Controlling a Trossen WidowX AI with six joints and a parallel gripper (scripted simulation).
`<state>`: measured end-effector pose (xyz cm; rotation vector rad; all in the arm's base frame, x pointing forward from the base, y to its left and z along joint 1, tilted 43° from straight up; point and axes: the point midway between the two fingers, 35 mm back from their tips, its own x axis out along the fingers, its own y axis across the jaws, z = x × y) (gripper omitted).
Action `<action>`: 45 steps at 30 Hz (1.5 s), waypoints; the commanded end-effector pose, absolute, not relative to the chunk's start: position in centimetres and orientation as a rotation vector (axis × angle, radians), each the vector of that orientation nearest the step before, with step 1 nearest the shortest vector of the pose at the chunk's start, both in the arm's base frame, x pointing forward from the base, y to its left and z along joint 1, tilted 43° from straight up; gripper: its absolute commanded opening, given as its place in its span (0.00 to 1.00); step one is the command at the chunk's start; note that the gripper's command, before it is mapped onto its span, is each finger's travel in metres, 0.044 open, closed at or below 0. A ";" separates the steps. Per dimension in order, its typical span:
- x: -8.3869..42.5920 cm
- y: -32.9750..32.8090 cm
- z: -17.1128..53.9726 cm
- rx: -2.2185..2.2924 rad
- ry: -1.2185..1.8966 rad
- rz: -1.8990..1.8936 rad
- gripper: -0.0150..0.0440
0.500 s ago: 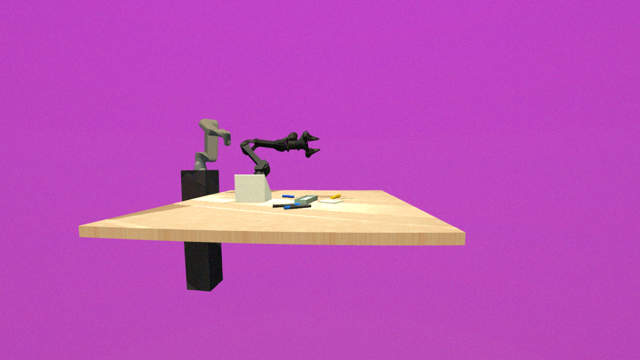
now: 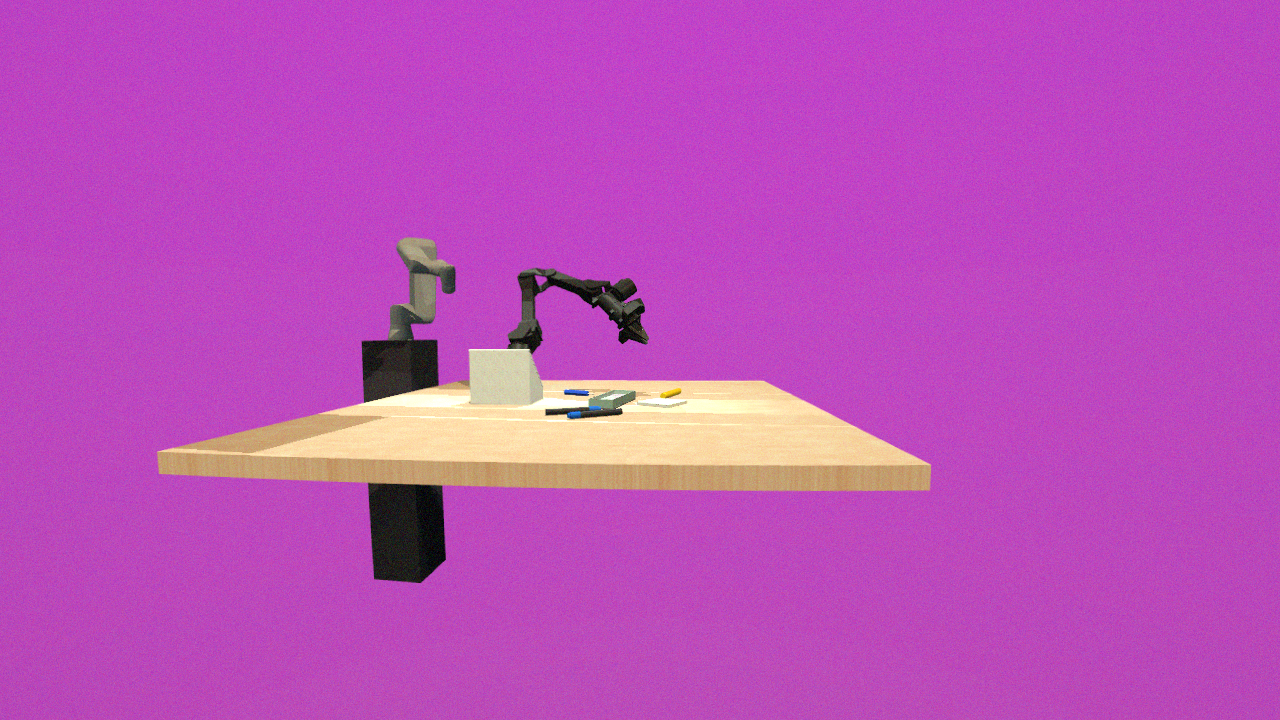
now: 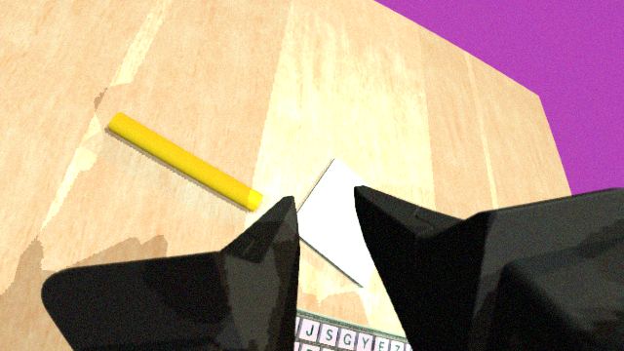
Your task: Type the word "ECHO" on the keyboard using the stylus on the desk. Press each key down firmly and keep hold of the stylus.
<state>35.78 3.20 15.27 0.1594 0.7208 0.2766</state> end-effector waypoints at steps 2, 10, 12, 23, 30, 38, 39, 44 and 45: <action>34.7 4.8 9.1 0.332 1.041 0.371 0.25; 30.9 7.2 2.1 0.716 1.522 0.456 0.25; 30.9 7.2 2.0 0.727 1.532 0.456 0.25; 30.8 7.0 1.8 0.726 1.532 0.456 0.25; 29.7 2.3 -2.7 0.724 1.533 0.453 0.25; 29.7 2.3 -2.7 0.724 1.533 0.453 0.25; 29.7 2.0 -2.8 0.724 1.533 0.453 0.25; 28.6 -2.5 -7.1 0.721 1.533 0.450 0.25; 28.5 -2.7 -7.2 0.721 1.533 0.450 0.25</action>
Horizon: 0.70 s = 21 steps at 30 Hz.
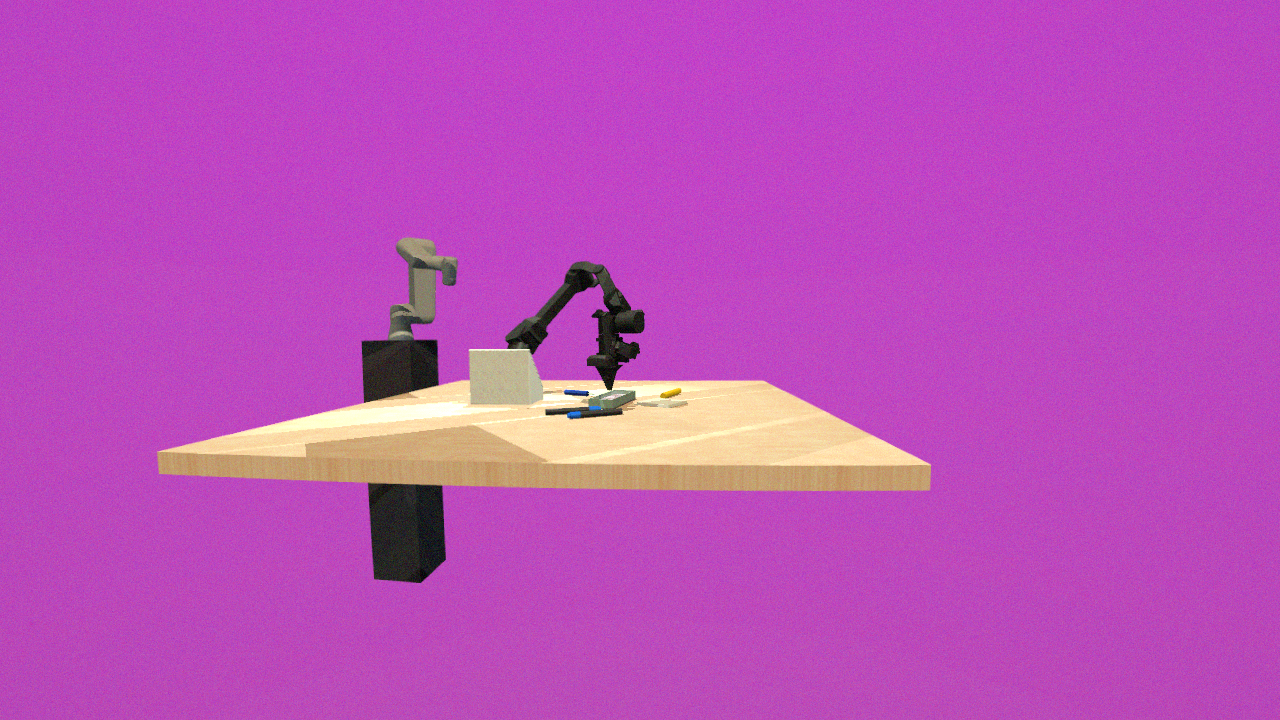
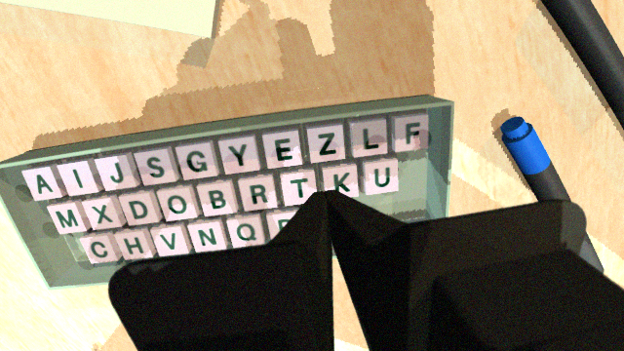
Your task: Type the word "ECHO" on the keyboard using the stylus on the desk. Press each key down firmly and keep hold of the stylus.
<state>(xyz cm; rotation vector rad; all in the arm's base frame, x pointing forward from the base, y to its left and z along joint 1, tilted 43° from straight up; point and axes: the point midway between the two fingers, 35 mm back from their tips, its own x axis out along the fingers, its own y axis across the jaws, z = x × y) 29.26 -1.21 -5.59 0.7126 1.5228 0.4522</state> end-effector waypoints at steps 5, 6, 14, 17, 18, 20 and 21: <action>28.5 -2.7 -7.2 0.721 1.533 0.450 0.25; 28.5 -2.7 -7.2 0.721 1.533 0.450 0.25; 27.6 -1.8 -6.4 0.722 1.534 0.450 0.25; 25.9 -0.3 -5.1 0.723 1.535 0.451 0.25; 25.8 -0.2 -5.1 0.723 1.535 0.451 0.25; 25.8 -0.2 -5.1 0.723 1.535 0.451 0.25; 25.8 -0.2 -5.1 0.723 1.535 0.451 0.25</action>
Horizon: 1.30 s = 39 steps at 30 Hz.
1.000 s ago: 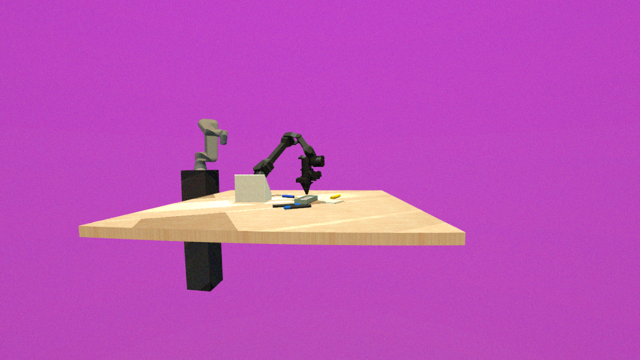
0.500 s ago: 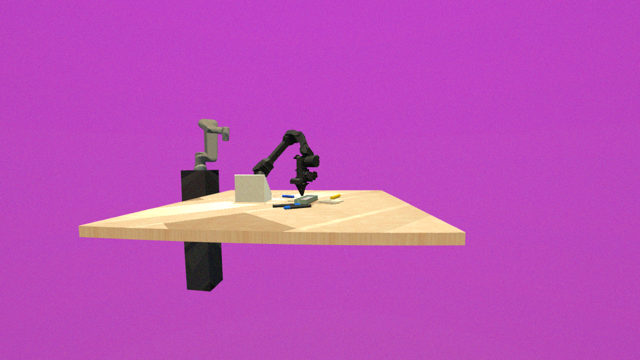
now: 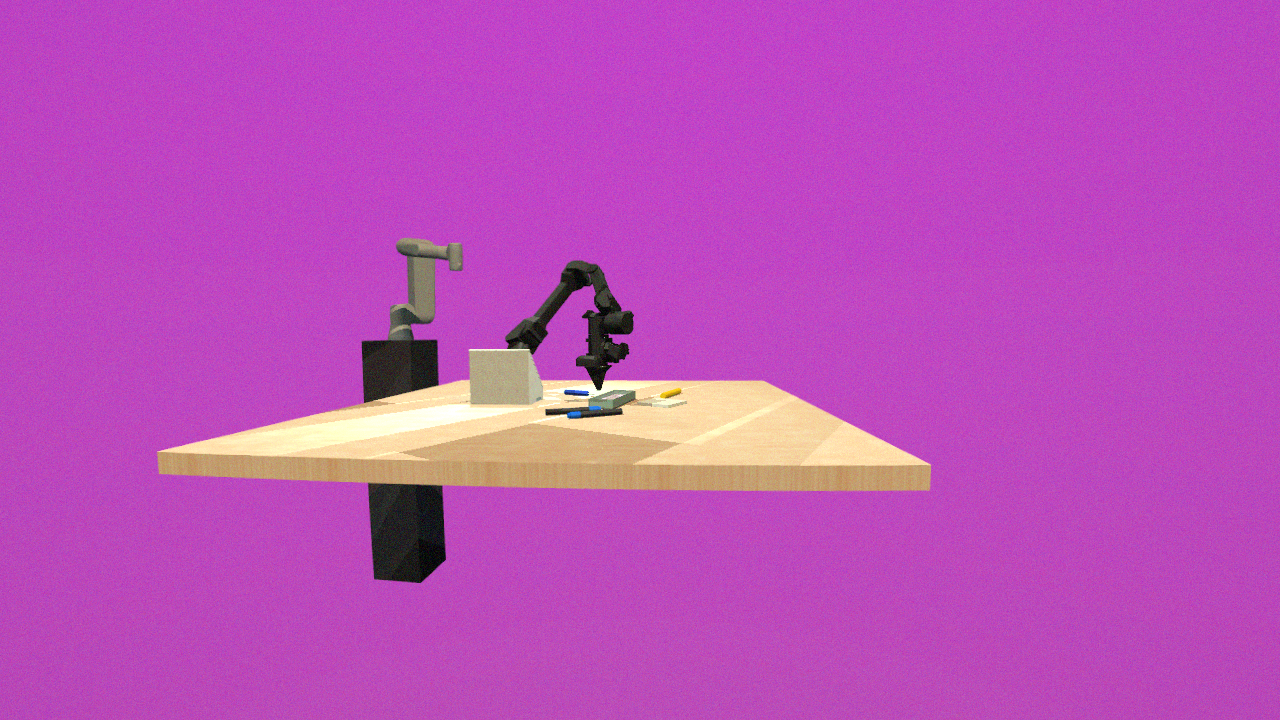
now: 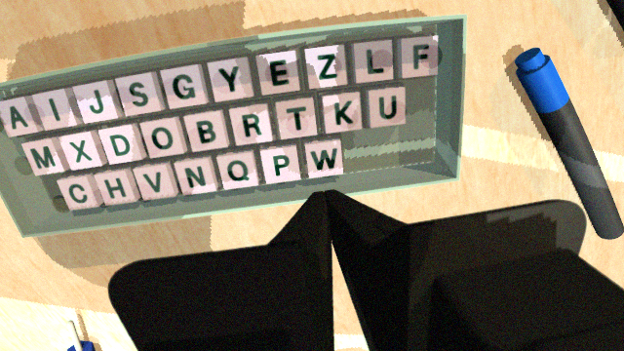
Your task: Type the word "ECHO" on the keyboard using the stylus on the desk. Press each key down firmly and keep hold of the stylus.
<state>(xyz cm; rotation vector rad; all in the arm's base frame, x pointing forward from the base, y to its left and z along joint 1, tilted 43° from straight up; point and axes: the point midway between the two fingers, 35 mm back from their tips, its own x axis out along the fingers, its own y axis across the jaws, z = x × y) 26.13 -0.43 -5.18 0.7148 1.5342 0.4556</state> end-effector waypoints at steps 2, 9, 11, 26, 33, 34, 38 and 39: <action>25.8 -0.2 -5.1 0.723 1.535 0.451 0.25; 26.5 1.4 -3.5 0.721 1.535 0.448 0.25; 27.0 3.8 -1.2 0.723 1.534 0.449 0.25; 27.2 5.5 0.5 0.726 1.534 0.454 0.25; 27.1 1.5 4.7 0.725 1.535 0.452 0.25; 27.1 1.5 4.7 0.725 1.535 0.452 0.25; 27.3 1.7 4.1 0.738 1.530 0.442 0.25; 27.3 1.7 4.1 0.738 1.529 0.442 0.25</action>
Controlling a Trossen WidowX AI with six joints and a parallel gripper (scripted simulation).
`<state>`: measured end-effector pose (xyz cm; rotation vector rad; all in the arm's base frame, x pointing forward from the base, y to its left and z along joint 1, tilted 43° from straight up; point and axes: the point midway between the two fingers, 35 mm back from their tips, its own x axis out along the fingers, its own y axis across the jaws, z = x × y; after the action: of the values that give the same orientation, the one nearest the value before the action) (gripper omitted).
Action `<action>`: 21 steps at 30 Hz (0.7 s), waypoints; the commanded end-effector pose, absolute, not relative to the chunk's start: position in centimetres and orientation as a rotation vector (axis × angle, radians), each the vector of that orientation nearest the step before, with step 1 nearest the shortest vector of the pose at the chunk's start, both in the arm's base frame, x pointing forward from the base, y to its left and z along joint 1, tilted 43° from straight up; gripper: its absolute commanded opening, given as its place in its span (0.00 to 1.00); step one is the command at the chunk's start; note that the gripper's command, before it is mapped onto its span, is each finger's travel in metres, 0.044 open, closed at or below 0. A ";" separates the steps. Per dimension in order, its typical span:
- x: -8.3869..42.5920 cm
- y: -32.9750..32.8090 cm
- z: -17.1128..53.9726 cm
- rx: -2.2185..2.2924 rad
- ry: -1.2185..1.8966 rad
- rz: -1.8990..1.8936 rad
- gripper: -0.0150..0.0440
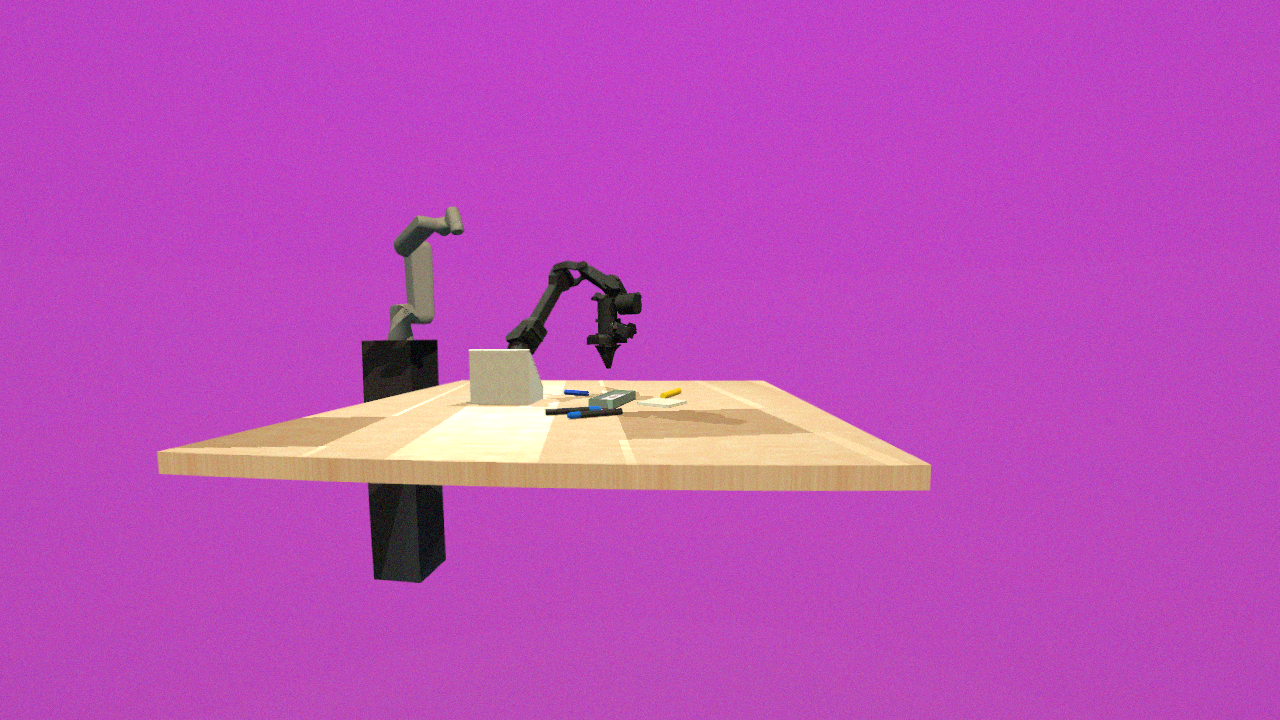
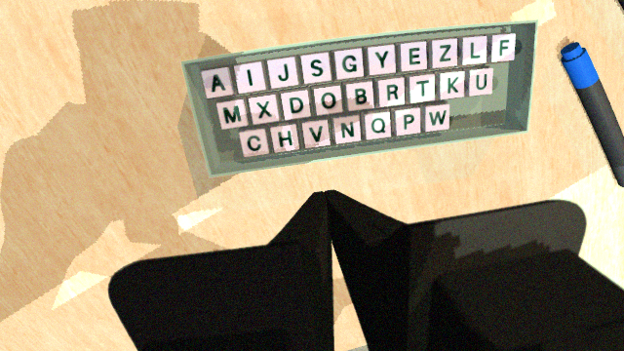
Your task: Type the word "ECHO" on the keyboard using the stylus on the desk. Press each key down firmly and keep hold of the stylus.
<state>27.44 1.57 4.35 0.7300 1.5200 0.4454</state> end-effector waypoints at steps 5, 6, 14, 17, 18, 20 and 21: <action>27.4 1.7 4.3 0.730 1.523 0.447 0.43; 27.4 1.6 4.3 0.730 1.523 0.446 0.39; 27.4 1.6 4.3 0.730 1.523 0.446 0.25; 27.4 1.6 4.3 0.730 1.523 0.446 0.25; 27.4 1.6 4.3 0.730 1.523 0.446 0.25; 27.4 1.6 4.3 0.730 1.523 0.446 0.34; 27.3 1.8 4.4 0.726 1.526 0.441 0.39</action>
<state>27.41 1.65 4.30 0.7301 1.5224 0.4466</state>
